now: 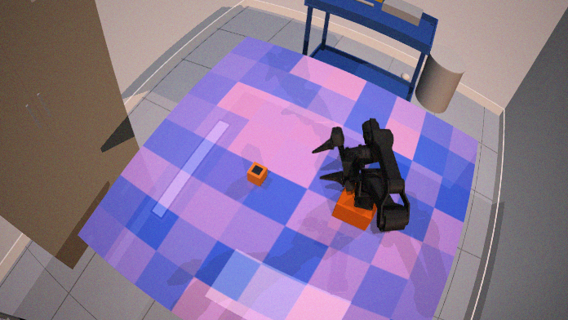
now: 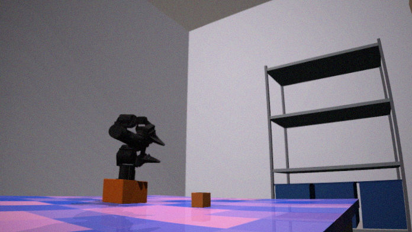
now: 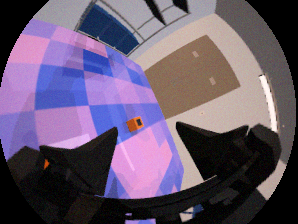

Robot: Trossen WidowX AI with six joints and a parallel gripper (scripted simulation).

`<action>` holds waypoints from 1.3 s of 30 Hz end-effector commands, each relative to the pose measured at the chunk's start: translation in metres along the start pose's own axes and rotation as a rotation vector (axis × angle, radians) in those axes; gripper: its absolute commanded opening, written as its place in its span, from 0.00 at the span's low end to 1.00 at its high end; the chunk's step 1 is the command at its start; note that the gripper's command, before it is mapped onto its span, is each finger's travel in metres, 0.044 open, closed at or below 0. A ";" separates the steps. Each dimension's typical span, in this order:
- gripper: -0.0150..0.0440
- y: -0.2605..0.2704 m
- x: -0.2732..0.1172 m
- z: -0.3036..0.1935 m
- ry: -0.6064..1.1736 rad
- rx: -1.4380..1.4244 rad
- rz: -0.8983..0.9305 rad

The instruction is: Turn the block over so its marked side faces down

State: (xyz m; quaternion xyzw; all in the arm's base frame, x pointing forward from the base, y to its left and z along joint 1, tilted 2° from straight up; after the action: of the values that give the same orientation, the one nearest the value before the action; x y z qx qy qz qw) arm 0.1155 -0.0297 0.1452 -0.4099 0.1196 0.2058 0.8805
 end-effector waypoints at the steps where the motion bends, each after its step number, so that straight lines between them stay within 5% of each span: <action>1: 0.98 0.000 0.000 0.000 -0.004 0.006 0.005; 7: 1.00 -0.013 0.013 0.009 -0.112 0.120 0.194; 23: 1.00 -0.080 0.070 -0.023 0.436 0.754 0.601; 30: 1.00 -0.106 0.143 -0.026 0.876 1.074 0.504; 39: 1.00 -0.108 0.207 -0.018 1.131 1.248 0.263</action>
State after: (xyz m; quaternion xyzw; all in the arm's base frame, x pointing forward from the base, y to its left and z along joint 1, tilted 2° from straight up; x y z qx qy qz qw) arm 0.2896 -0.0709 0.1410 0.0818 0.6446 0.1269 0.7494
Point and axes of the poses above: the point midway between the two fingers, 35 mm back from their tips, its own x axis out along the fingers, its own y axis across the jaws, z = x × y, the point moved 4 cm from there along -x, back along the fingers, and after that the axes turned 10 degrees about x, right-handed, at the moved point
